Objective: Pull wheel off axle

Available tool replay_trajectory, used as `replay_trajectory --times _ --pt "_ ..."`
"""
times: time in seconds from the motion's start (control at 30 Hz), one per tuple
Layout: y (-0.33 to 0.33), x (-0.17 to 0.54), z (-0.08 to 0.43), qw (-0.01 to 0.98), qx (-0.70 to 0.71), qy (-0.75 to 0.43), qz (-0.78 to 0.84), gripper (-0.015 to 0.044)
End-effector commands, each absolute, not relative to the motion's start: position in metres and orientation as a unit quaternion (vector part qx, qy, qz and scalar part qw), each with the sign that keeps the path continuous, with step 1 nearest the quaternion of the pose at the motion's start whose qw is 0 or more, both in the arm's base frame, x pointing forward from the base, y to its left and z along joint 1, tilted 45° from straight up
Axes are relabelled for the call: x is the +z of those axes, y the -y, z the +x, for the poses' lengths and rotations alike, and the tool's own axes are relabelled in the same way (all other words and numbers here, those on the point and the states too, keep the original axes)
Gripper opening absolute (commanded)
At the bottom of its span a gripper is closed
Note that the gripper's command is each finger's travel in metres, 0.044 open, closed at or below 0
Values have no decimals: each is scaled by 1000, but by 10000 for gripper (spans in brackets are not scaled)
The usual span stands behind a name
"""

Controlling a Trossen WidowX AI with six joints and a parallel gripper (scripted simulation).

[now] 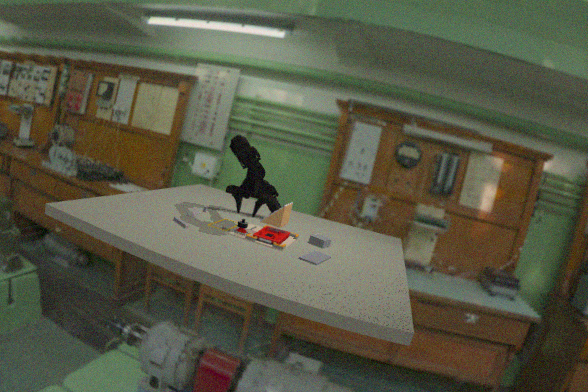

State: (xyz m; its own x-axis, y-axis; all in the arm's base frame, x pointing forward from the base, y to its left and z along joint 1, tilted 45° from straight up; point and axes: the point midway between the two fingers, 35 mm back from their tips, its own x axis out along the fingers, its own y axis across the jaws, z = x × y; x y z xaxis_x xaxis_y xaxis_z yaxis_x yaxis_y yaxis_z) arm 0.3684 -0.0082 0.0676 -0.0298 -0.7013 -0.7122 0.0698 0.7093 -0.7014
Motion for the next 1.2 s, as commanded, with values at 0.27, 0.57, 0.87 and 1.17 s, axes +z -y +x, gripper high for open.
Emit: replay_trajectory --times 0.27,0.57,0.87,1.17 --pt "43 38 364 651 -299 -654 -244 300" --pt "41 40 364 650 -298 -656 -241 195" --pt "40 41 364 650 -298 -656 -241 56" --pt "38 43 365 650 -298 -656 -241 0"
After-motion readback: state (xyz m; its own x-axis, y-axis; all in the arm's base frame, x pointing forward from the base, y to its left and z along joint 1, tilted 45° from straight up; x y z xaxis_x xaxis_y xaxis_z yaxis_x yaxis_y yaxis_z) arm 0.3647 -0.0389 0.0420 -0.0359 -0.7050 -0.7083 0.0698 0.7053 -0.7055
